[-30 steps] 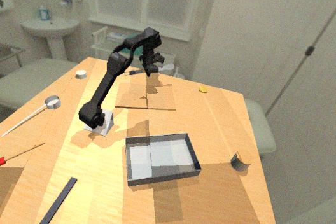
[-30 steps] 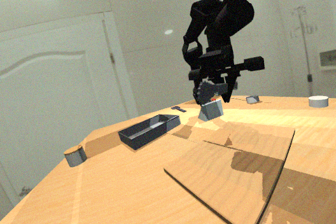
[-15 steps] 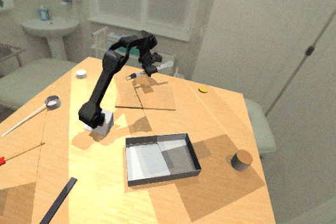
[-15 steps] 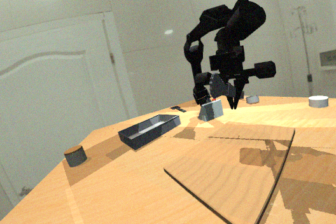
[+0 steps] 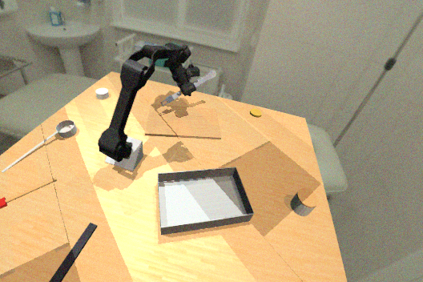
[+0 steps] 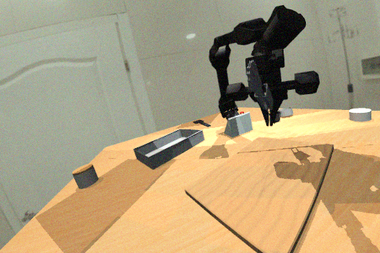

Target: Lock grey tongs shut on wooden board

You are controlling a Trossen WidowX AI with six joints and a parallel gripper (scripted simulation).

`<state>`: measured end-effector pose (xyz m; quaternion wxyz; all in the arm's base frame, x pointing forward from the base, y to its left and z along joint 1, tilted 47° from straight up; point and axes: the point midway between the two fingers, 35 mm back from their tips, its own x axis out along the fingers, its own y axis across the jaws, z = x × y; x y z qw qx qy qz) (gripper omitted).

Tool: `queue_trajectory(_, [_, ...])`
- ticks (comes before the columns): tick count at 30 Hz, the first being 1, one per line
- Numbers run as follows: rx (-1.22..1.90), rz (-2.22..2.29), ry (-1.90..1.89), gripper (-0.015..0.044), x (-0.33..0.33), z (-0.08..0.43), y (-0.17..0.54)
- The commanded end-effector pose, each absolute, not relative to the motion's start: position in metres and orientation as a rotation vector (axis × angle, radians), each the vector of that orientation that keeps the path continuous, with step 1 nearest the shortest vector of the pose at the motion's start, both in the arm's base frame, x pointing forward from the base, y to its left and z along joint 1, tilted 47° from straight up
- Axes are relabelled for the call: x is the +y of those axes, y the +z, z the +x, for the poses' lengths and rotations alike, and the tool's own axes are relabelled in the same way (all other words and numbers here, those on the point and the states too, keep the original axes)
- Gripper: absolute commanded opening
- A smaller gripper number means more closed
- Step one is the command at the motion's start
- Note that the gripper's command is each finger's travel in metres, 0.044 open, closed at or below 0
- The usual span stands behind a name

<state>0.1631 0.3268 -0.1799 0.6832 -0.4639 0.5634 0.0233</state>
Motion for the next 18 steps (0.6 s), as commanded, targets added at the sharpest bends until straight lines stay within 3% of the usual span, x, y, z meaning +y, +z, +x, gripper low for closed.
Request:
queue_trajectory(1, [1.185,-1.017,0.102,-0.015,0.3349,0.1633,-0.1741])
queue_trajectory(18, [0.958,-0.968,0.214,-0.015,0.3332,0.1563,-0.1706])
